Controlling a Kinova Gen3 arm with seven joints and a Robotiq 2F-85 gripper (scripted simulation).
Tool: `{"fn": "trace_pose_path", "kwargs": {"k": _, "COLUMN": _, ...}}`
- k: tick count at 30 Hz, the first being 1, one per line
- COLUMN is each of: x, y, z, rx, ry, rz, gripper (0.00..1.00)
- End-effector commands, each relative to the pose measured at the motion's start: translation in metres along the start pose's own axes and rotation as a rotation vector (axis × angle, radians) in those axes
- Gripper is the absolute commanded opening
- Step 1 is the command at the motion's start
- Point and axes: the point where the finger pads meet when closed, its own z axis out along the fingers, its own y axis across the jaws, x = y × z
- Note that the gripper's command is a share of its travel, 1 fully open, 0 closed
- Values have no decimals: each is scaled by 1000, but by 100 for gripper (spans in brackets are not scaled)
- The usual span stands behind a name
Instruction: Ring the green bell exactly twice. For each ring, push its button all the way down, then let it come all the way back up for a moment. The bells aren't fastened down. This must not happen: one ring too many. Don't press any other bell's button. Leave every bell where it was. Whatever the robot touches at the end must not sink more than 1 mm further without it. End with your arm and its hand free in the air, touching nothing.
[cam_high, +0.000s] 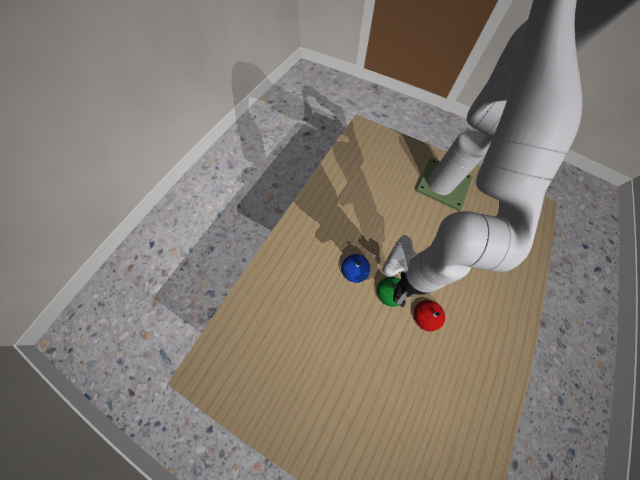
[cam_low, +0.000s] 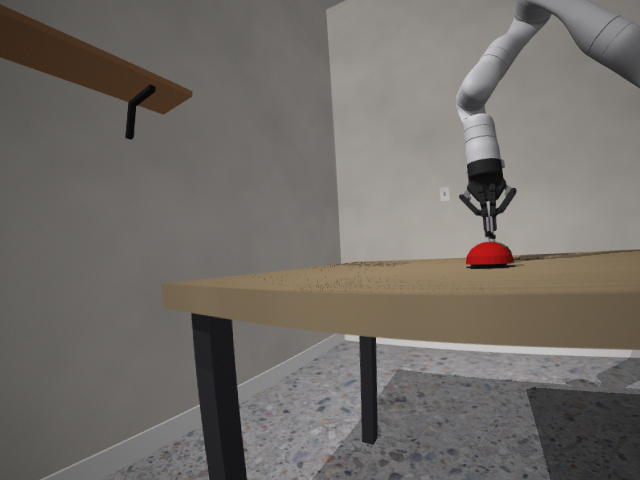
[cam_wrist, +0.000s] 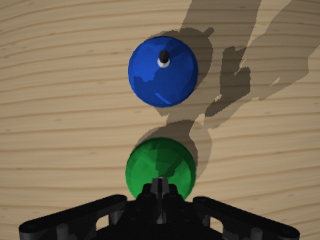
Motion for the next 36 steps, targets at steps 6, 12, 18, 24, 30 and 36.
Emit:
{"fn": "trace_pose_path", "kwargs": {"k": 6, "x": -1, "y": 0, "z": 0, "rx": -1, "ry": 0, "rz": -1, "gripper": 0}}
{"fn": "trace_pose_path", "kwargs": {"k": 12, "x": -1, "y": 0, "z": 0, "rx": -1, "ry": 0, "rz": -1, "gripper": 0}}
{"fn": "trace_pose_path", "kwargs": {"k": 18, "x": -1, "y": 0, "z": 0, "rx": -1, "ry": 0, "rz": -1, "gripper": 0}}
{"fn": "trace_pose_path", "kwargs": {"k": 24, "x": -1, "y": 0, "z": 2, "rx": -1, "ry": 0, "rz": -1, "gripper": 0}}
{"fn": "trace_pose_path", "kwargs": {"k": 30, "x": -1, "y": 0, "z": 4, "rx": -1, "ry": 0, "rz": -1, "gripper": 0}}
{"fn": "trace_pose_path", "kwargs": {"k": 36, "x": -1, "y": 0, "z": 4, "rx": -1, "ry": 0, "rz": -1, "gripper": 0}}
